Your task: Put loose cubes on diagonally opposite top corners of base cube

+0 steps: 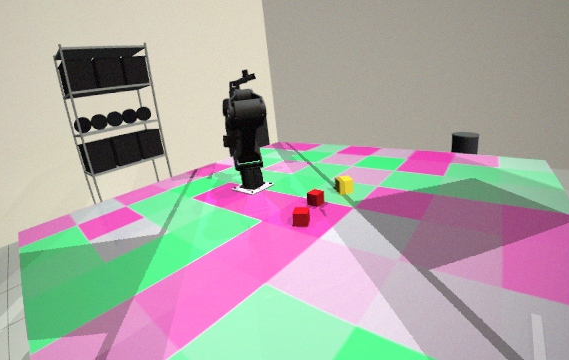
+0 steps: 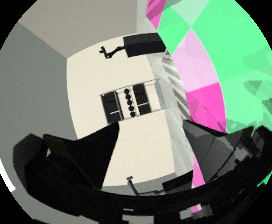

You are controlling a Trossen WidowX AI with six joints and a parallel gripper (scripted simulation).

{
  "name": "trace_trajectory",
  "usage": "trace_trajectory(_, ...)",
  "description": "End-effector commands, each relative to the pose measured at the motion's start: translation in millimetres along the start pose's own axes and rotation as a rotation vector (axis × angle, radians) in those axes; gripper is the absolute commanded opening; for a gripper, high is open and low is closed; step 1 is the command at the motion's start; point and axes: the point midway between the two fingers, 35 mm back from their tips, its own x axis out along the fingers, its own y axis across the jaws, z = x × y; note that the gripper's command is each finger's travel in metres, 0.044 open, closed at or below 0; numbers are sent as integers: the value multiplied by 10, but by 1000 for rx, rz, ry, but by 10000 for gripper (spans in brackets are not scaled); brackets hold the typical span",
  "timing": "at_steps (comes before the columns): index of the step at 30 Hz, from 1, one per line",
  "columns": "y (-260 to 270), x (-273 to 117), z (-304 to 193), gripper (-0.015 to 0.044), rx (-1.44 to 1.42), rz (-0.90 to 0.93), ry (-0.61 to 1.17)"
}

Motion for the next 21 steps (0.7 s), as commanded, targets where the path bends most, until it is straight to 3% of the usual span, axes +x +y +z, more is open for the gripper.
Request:
trace_trajectory(1,3,0,13,374,0,-1,-5)
trace_trajectory(5,52,-15,276,269,-2,-25,-109)
trace_trajectory(21,197,-476,1498,265,41,-167,-584)
